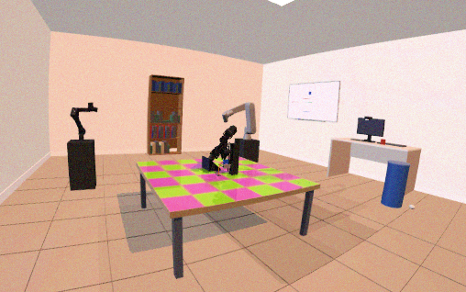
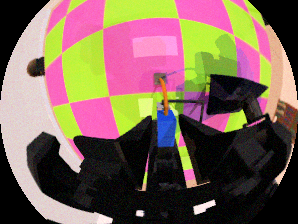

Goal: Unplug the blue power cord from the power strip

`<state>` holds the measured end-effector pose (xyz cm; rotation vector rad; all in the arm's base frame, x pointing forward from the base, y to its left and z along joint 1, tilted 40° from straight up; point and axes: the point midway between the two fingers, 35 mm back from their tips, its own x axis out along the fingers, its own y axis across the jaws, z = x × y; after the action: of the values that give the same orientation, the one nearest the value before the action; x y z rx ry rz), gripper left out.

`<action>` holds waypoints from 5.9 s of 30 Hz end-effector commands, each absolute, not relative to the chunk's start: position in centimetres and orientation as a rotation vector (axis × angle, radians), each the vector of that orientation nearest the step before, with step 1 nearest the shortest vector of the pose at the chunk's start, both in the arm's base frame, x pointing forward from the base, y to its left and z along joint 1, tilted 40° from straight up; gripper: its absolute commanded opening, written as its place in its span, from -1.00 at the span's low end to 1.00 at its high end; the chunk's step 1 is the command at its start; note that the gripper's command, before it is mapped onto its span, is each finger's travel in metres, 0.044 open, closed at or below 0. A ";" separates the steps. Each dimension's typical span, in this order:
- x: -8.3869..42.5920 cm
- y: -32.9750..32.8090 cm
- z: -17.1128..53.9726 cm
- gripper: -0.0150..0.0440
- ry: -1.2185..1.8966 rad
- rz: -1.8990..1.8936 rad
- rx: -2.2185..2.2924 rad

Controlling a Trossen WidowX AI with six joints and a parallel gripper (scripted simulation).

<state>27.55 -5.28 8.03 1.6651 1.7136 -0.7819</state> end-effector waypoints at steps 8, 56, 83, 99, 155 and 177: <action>27.2 -3.9 9.0 0.05 1.722 -0.784 1.671; 27.6 -5.0 6.9 -0.49 1.716 -0.784 1.665; 27.3 -6.9 5.4 -0.14 1.734 -0.783 1.655; 27.3 -7.5 6.0 0.05 1.720 -0.786 1.669; 27.4 -3.8 7.8 -0.13 1.718 -0.781 1.665; 27.6 -5.0 6.9 -0.49 1.716 -0.783 1.665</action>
<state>27.37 -3.80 7.56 1.6713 1.7346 -0.7666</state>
